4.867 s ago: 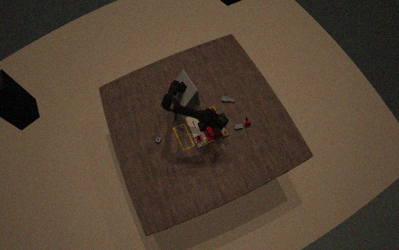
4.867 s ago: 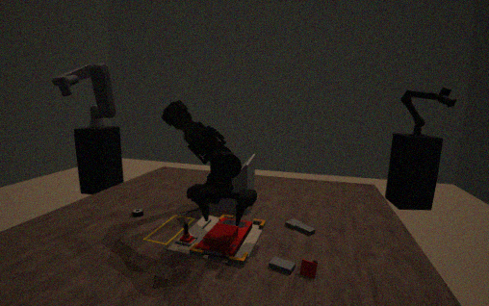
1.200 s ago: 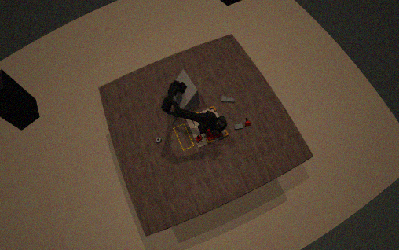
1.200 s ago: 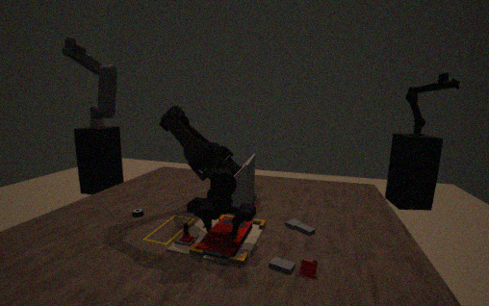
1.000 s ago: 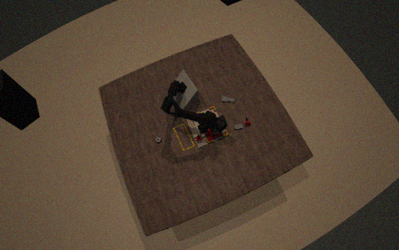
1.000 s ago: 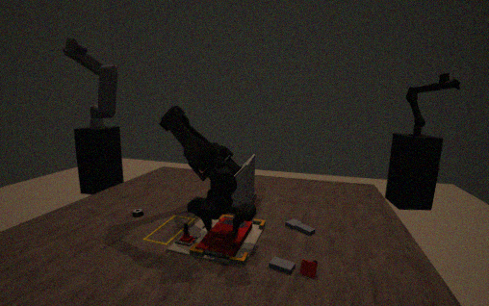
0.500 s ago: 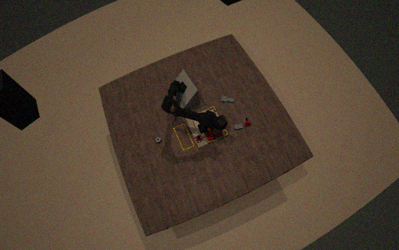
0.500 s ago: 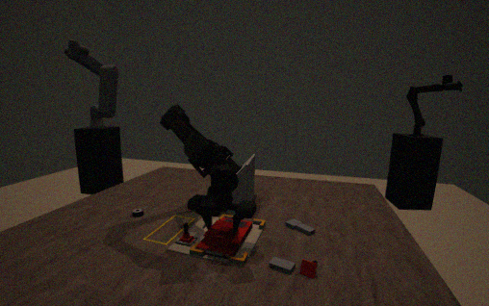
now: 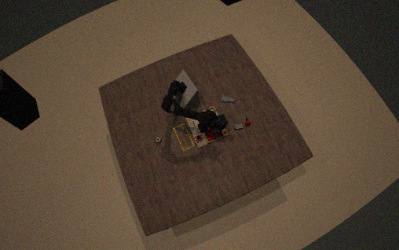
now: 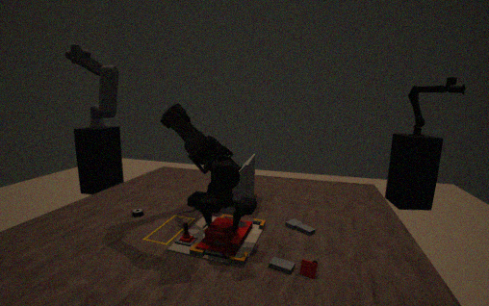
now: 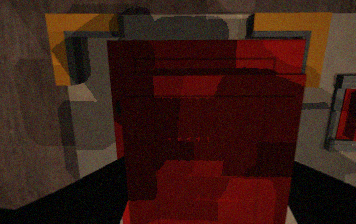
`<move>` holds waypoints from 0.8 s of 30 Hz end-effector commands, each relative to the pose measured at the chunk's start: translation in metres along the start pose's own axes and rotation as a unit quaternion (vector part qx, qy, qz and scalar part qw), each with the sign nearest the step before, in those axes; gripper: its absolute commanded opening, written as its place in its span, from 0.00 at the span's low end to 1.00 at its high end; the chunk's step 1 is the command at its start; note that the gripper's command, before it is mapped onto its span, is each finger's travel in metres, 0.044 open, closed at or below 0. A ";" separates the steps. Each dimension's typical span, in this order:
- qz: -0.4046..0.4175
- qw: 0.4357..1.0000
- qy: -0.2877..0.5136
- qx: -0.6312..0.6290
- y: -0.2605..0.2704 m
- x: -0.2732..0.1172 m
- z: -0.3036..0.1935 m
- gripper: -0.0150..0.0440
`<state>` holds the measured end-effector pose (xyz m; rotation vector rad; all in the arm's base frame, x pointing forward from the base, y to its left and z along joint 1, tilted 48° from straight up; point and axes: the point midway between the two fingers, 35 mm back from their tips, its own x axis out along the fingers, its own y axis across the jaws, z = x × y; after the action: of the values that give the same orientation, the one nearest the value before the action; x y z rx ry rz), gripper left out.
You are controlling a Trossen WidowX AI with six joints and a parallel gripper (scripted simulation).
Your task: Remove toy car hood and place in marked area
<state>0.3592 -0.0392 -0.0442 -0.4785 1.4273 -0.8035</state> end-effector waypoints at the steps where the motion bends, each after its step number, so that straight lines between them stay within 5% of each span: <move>1: 0.003 1.000 -0.002 0.006 0.000 -0.004 0.002 0.25; 24: 0.000 1.000 0.000 -0.002 -0.001 -0.047 0.000 0.25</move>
<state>0.3630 -0.0006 -0.0125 -0.4780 1.4203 -0.7971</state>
